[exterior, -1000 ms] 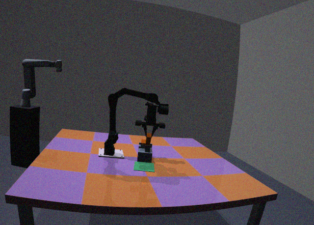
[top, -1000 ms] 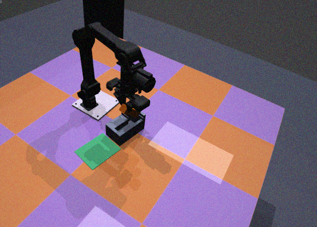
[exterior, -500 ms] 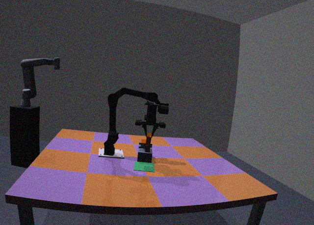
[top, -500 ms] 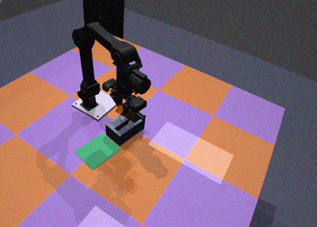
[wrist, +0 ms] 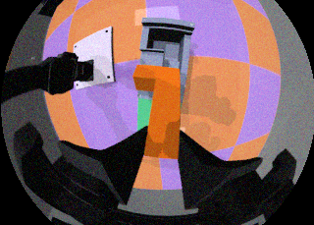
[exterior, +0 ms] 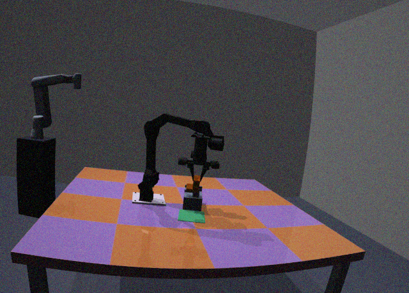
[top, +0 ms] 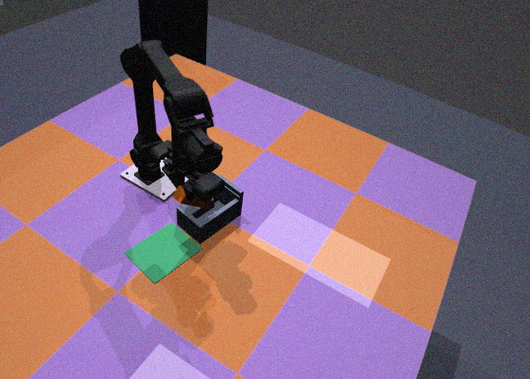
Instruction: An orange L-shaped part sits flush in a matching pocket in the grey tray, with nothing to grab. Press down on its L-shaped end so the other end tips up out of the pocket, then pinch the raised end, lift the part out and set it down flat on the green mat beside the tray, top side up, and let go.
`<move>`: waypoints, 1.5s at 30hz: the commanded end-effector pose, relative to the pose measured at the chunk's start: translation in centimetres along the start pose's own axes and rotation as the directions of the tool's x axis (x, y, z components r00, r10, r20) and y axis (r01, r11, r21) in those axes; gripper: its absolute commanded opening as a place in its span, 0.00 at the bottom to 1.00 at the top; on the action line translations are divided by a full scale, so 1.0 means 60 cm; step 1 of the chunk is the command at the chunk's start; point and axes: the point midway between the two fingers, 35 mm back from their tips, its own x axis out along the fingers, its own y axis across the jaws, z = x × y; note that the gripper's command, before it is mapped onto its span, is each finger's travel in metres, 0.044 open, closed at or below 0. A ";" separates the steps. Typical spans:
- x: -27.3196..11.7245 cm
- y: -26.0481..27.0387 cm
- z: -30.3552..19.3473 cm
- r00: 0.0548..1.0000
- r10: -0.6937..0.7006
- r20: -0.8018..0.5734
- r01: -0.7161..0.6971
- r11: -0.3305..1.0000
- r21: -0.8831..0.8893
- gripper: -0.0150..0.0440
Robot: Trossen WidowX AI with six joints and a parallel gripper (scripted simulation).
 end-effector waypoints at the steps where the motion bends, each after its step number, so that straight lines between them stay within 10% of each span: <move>1: -0.001 0.000 -0.023 1.000 -0.004 0.002 0.004 1.000 -0.002 0.25; 45: 0.056 0.012 -0.150 1.000 -0.003 -0.004 0.003 1.000 -0.002 0.25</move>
